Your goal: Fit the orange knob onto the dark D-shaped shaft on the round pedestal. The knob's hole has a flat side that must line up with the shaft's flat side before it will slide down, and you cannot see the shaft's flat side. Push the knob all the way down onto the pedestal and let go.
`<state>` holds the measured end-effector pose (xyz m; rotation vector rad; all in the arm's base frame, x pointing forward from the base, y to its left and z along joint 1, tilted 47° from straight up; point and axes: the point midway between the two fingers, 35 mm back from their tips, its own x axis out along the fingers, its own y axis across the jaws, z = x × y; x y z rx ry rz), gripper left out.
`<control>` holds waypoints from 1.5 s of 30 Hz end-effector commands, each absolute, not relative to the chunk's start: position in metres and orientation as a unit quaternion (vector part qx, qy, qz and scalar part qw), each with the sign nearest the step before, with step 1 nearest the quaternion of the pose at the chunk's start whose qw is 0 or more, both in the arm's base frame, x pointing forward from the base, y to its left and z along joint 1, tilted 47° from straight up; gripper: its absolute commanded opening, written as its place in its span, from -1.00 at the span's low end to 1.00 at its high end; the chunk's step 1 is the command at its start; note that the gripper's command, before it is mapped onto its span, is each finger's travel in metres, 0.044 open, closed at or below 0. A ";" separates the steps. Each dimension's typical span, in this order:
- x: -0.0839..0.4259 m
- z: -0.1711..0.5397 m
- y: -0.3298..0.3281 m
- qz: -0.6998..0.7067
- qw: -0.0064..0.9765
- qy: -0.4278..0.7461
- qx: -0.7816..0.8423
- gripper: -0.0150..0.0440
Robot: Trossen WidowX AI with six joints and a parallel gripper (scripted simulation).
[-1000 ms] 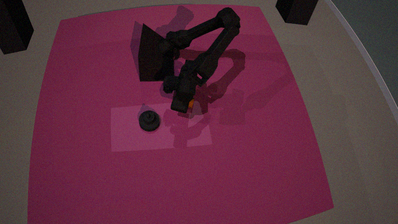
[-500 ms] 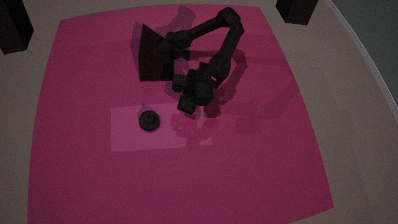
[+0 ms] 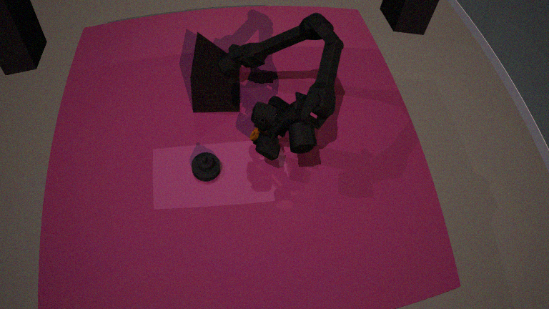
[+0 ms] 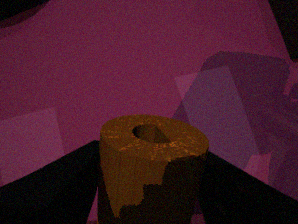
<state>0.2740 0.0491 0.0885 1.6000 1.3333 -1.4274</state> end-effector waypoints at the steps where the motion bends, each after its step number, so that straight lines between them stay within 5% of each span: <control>1: 0.275 0.091 0.050 -0.561 0.319 0.492 0.585 0.11; 45: 0.289 0.121 0.078 -0.686 0.442 0.390 0.427 0.11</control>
